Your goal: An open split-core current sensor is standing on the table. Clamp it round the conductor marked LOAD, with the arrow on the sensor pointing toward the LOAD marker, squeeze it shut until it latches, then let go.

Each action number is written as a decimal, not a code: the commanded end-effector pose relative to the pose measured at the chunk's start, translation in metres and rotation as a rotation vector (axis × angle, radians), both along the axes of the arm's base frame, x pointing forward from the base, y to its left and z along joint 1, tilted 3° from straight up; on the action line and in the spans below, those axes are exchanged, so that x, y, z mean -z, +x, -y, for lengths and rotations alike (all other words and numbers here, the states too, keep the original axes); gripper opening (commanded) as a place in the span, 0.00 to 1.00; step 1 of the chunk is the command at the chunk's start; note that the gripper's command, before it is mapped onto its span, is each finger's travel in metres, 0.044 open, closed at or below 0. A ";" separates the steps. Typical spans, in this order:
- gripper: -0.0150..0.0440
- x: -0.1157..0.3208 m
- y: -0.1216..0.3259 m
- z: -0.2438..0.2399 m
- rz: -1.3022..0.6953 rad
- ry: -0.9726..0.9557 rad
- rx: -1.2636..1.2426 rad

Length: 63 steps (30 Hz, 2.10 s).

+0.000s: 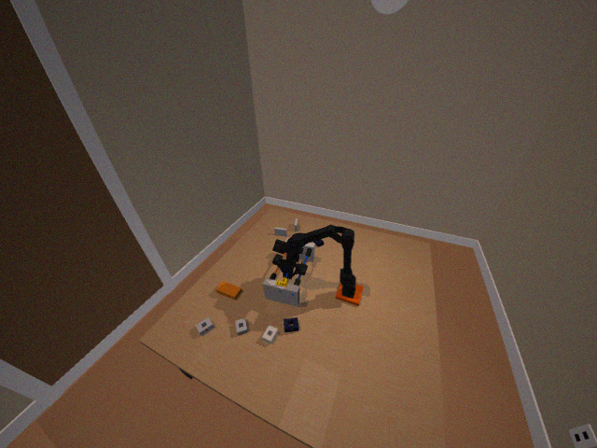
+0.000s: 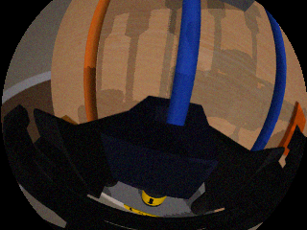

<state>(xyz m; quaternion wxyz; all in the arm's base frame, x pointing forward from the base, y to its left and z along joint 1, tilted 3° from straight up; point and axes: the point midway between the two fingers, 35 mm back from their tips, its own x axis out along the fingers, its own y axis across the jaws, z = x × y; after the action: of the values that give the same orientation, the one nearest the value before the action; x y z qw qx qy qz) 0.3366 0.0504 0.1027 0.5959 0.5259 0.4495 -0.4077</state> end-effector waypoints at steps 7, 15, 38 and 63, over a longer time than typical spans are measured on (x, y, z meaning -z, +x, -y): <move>0.62 0.000 0.000 0.000 0.001 0.000 0.000; 0.30 -0.001 0.001 0.000 0.010 0.002 -0.001; 0.25 -0.001 -0.005 0.000 -0.054 -0.005 0.002; 0.71 0.000 -0.005 0.001 -0.051 -0.009 0.000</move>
<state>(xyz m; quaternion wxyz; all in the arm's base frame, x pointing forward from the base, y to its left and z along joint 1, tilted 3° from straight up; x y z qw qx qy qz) 0.3324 0.0498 0.1024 0.5868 0.5128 0.4627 -0.4227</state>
